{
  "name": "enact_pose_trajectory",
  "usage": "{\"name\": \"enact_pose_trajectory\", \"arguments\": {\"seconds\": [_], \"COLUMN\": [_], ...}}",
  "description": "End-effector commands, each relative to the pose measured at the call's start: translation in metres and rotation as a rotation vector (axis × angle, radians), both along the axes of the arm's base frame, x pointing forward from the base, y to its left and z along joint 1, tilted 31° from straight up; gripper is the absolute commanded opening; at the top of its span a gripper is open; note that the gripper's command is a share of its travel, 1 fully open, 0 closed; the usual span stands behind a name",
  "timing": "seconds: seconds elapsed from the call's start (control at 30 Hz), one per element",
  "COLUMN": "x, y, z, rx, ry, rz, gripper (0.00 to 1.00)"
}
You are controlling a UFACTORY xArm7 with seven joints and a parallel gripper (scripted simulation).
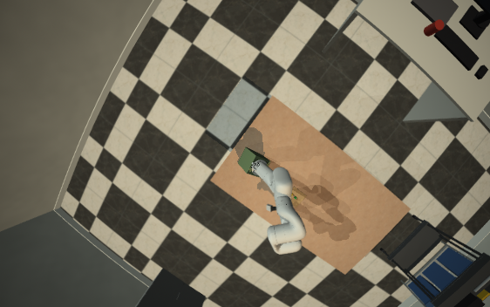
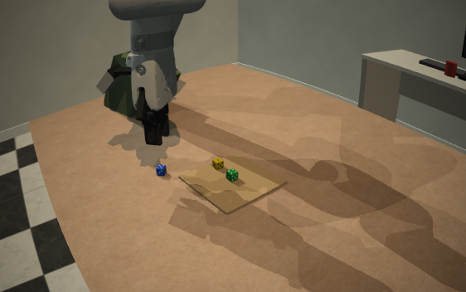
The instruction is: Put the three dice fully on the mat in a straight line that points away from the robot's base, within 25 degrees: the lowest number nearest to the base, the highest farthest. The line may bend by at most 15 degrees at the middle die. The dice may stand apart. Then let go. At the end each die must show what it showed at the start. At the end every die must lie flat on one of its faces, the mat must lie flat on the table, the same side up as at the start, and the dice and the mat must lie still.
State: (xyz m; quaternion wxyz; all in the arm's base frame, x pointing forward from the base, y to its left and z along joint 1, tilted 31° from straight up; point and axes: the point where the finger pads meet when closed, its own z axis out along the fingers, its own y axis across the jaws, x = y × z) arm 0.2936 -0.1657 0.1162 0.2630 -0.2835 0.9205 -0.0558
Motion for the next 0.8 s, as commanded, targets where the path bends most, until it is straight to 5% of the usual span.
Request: {"name": "enact_pose_trajectory", "arguments": {"seconds": [0.0, 0.77], "x": [0.002, 0.017], "y": [0.0, 0.001], "z": [-0.003, -0.027], "rx": [0.0, 0.0], "ry": [-0.001, -0.001], "rz": [-0.001, -0.001], "gripper": [0.31, 0.31]}}
